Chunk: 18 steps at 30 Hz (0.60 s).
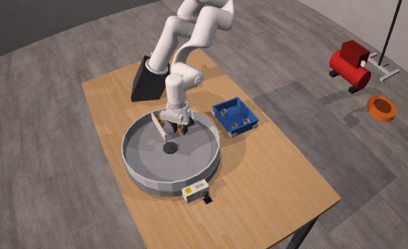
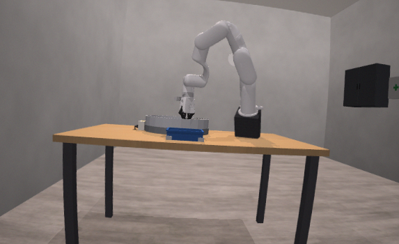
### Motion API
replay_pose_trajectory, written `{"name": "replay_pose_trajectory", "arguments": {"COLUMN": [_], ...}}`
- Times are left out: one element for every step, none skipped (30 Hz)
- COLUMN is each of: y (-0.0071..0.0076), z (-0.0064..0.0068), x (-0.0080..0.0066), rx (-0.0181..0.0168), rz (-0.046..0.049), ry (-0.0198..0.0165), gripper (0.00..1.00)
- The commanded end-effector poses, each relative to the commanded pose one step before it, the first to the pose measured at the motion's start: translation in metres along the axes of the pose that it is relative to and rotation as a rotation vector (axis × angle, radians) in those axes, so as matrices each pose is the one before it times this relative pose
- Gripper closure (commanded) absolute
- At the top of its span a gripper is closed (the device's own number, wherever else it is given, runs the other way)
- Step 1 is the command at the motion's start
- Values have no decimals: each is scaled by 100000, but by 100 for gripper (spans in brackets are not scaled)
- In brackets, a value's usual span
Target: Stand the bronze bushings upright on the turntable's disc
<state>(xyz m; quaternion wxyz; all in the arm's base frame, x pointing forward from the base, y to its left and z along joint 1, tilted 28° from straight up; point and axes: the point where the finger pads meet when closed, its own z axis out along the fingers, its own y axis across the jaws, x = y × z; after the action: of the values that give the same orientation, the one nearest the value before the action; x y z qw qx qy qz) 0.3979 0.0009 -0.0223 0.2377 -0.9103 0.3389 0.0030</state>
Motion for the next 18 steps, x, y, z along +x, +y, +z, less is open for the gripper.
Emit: {"name": "replay_pose_trajectory", "arguments": {"y": [-56, 0, -1, -1, 0, 0, 0, 1, -1, 0, 1, -1, 0, 0, 0, 0, 0, 0], "z": [-76, -22, -55, -99, 0, 0, -149, -202, -256, -307, -354, -396, -430, -456, -472, -478, -474, -458], "x": [92, 0, 0, 0, 0, 0, 0, 0, 0, 0, -1, 0, 0, 0, 0, 0, 0, 0], "rx": [100, 1, 1, 1, 0, 0, 0, -2, 2, 0, -3, 2, 1, 0, 0, 0, 0, 0], "rz": [-45, 0, 0, 0, 0, 0, 0, 0, 0, 0, 1, 0, 0, 0, 0, 0, 0, 0], "ry": [235, 0, 0, 0, 0, 0, 0, 0, 0, 0, 1, 0, 0, 0, 0, 0, 0, 0], "gripper": [58, 58, 58, 58, 58, 58, 58, 58, 58, 58, 58, 58, 58, 58, 58, 58, 58, 58]}}
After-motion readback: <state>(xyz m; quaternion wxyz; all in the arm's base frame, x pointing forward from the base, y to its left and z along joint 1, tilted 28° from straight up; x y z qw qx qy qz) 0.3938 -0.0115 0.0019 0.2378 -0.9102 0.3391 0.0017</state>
